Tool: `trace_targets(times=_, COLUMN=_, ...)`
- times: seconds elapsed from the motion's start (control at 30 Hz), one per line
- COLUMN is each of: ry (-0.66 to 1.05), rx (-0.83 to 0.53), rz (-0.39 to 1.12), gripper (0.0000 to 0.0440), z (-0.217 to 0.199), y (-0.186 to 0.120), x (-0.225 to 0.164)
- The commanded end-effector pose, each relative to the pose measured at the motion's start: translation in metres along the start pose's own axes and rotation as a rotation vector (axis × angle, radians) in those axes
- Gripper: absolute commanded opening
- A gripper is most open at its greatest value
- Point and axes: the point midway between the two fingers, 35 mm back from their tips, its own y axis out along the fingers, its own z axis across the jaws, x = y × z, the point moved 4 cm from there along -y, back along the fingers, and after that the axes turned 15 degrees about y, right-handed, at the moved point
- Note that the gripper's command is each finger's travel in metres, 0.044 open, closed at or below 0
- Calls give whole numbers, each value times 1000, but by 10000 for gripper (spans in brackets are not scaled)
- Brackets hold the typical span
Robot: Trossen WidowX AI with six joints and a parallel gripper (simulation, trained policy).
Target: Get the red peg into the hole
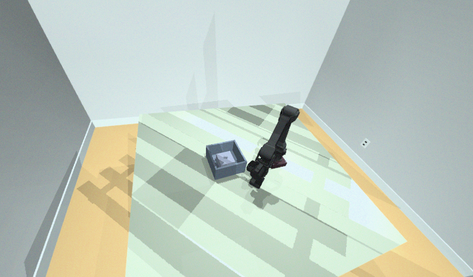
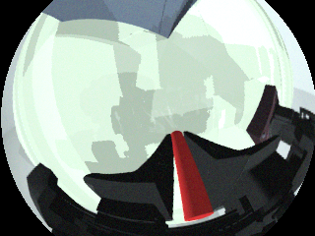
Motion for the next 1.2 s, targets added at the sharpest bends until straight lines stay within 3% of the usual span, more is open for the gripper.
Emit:
trace_targets(times=0.0, ry=-16, rx=32, rz=-25, gripper=0, z=6, y=-17, x=3)
trace_targets(times=0.6, ry=69, rx=156, rz=-114, gripper=0, z=18, y=-101, x=36)
trace_targets(times=1.17, ry=282, rx=212, rz=-196, gripper=0, z=36, y=-124, x=107)
